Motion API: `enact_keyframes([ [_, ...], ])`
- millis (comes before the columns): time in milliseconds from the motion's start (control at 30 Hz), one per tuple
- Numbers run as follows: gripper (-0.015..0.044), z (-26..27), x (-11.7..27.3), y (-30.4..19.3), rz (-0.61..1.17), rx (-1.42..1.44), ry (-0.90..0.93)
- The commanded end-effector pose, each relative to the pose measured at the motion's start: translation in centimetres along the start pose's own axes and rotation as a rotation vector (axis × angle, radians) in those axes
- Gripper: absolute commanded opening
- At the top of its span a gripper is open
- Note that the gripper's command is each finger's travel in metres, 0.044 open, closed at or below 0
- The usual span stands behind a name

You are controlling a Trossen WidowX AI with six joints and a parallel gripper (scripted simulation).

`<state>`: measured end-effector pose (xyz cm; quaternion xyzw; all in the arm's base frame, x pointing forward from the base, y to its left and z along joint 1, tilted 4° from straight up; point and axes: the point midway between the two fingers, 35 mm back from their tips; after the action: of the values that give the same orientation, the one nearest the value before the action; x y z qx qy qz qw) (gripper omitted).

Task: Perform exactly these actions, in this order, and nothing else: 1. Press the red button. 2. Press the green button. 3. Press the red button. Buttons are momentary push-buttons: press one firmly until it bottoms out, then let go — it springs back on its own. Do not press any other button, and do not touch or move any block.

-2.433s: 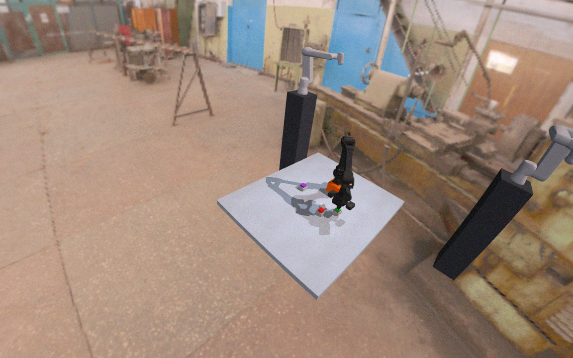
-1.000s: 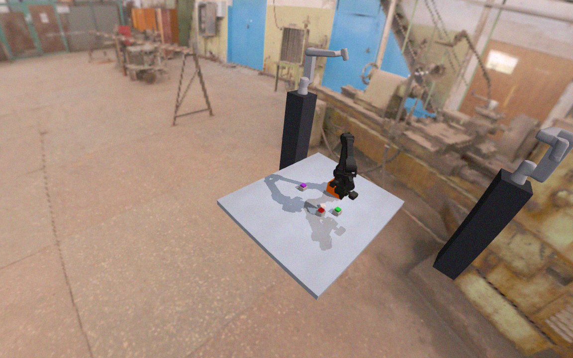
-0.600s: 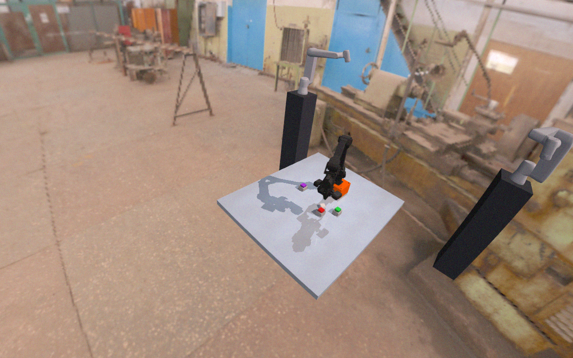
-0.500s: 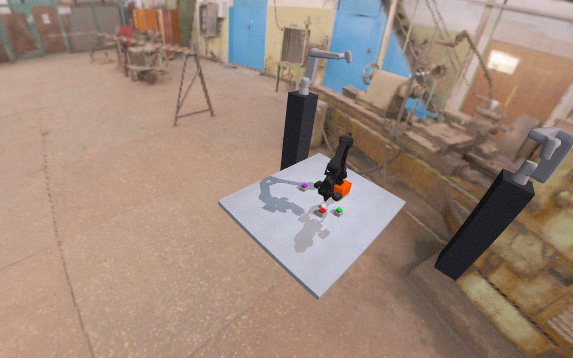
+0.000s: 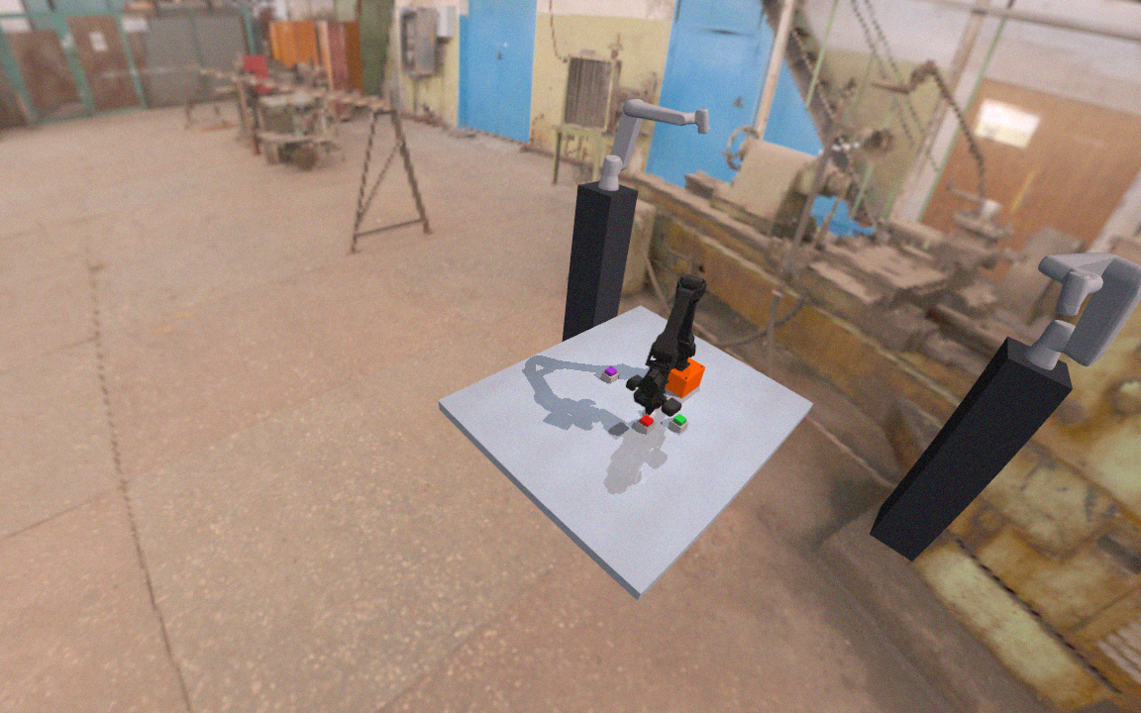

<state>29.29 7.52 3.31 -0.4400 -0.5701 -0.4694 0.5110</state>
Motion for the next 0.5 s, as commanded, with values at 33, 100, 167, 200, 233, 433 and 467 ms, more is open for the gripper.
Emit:
enact_keyframes([
  [33, 0.002, 0.1, -1.1, -0.2, 0.01, 0.005, 0.004],
  [100, 0.002, 0.1, -1.5, -0.2, 0.01, 0.005, 0.004],
  [167, 0.002, 0.1, -1.8, -0.2, 0.01, 0.005, 0.004],
  [200, 0.002, 0.1, -1.9, -0.2, 0.01, 0.005, 0.004],
  [233, 0.002, 0.1, -2.1, -0.2, 0.01, 0.005, 0.004],
  [433, 0.002, 0.1, -3.0, -0.3, 0.01, 0.005, 0.004],
  [467, 0.002, 0.1, -3.1, -0.3, 0.01, 0.005, 0.004],
])
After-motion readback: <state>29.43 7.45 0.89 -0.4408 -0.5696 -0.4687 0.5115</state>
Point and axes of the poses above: the point midway between the two fingers, 35 mm back from their tips, its own x axis back along the fingers, its own z axis across the jaws, y = z × x, and after that the axes turned 12 degrees about x, right-handed
